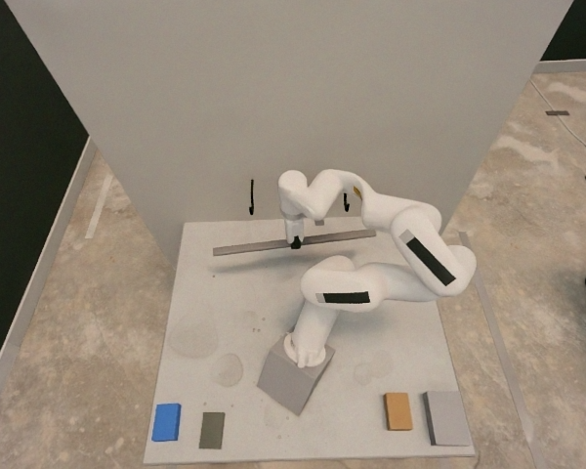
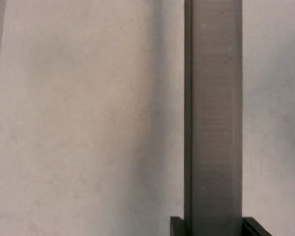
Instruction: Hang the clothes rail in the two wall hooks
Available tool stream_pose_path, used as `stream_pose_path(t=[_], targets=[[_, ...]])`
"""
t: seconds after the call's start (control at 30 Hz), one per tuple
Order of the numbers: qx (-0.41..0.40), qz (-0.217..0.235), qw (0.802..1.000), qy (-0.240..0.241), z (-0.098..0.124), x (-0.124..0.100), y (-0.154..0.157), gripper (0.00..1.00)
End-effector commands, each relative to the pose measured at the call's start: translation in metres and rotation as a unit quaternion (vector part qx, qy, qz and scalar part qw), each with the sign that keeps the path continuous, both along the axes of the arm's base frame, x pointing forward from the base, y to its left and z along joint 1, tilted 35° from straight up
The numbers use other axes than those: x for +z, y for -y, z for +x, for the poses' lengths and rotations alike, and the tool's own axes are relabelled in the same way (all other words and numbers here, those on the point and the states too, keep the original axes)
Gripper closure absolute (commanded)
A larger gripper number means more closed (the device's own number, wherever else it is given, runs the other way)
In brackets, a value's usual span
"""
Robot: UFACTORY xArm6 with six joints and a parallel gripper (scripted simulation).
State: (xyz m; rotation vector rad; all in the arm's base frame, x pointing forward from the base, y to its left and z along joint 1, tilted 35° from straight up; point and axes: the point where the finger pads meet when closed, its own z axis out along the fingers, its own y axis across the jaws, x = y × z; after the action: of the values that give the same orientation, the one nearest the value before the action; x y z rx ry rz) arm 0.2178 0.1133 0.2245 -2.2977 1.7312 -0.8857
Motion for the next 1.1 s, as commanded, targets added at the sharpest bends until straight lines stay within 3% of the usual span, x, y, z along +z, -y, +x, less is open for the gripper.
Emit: stream_pose_path(t=[0.0,1.07], targets=[[0.0,0.001,1.0,0.001,-0.002,0.009,-0.002,1.0],[0.0,0.001,1.0,0.001,-0.014,0.062,-0.014,1.0]])
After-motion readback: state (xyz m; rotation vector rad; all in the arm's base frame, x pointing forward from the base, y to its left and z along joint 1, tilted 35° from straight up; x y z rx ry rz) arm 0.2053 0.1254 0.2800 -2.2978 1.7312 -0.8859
